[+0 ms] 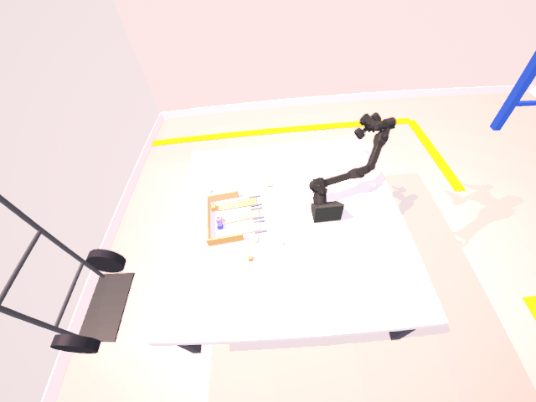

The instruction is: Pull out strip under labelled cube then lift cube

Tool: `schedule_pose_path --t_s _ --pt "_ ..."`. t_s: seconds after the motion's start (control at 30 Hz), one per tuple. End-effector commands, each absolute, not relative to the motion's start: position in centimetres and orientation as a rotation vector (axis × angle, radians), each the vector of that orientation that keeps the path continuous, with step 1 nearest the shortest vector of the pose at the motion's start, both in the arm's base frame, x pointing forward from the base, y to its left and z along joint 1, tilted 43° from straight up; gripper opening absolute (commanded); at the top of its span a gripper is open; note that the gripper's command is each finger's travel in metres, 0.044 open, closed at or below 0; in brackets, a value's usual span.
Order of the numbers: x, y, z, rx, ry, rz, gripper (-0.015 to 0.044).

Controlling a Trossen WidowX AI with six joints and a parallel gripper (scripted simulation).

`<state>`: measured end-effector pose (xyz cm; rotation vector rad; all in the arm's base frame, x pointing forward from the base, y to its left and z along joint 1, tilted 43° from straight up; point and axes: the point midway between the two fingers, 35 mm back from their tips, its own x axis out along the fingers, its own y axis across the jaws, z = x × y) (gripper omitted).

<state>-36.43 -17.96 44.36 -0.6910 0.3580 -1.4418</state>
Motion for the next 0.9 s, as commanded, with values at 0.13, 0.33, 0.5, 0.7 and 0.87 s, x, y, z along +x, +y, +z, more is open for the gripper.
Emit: schedule_pose_path --t_s 0.13,0.33,0.5,0.7,0.87 --pt "-31.9 -17.2 49.1 -0.769 0.331 -1.423 0.04" --pt "-25.3 -17.3 52.9 -0.802 0.3 -1.356 0.04" --pt "-17.9 -17.2 55.7 -0.806 0.25 -1.267 0.04" --pt "-10.8 -16.7 57.3 -0.838 0.195 -1.145 0.04" --pt "-4.4 -15.6 57.9 -0.877 0.167 -1.027 0.04"
